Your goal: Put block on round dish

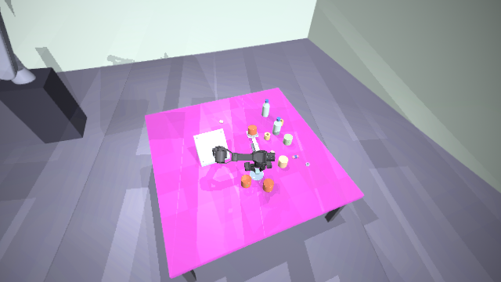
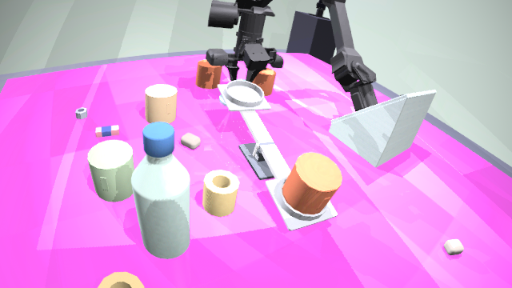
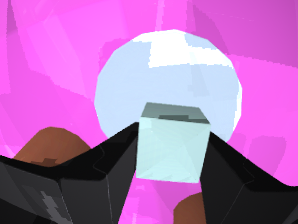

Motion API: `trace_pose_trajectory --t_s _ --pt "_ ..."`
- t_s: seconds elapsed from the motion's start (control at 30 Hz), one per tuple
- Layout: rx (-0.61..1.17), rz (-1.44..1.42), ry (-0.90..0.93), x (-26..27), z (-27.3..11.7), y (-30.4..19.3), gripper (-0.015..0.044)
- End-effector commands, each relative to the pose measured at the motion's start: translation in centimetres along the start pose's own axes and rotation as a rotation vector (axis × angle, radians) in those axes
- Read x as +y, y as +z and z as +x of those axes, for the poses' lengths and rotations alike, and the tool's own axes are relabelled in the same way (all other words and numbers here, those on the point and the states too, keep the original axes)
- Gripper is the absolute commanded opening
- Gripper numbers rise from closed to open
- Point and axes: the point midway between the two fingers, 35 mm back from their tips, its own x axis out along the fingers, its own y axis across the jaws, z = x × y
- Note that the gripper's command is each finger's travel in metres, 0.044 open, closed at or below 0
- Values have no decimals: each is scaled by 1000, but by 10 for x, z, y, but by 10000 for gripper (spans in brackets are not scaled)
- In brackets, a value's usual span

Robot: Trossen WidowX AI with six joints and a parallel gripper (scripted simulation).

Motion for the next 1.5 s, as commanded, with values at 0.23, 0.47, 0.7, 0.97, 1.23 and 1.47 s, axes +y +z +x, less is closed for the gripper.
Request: trace_pose_trajectory --t_s 0.23,0.47,0.7,0.97,1.23,1.47 --pt "-3 -4 1 1 15 1 0" --pt "2 3 -4 0 16 -1 53" --pt "2 3 -4 0 16 -1 236" --pt "-1 3 -2 -1 7 0 440" --pt "-5 -4 2 1 -40 1 440" --pt "-11 -11 5 0 -83 3 440"
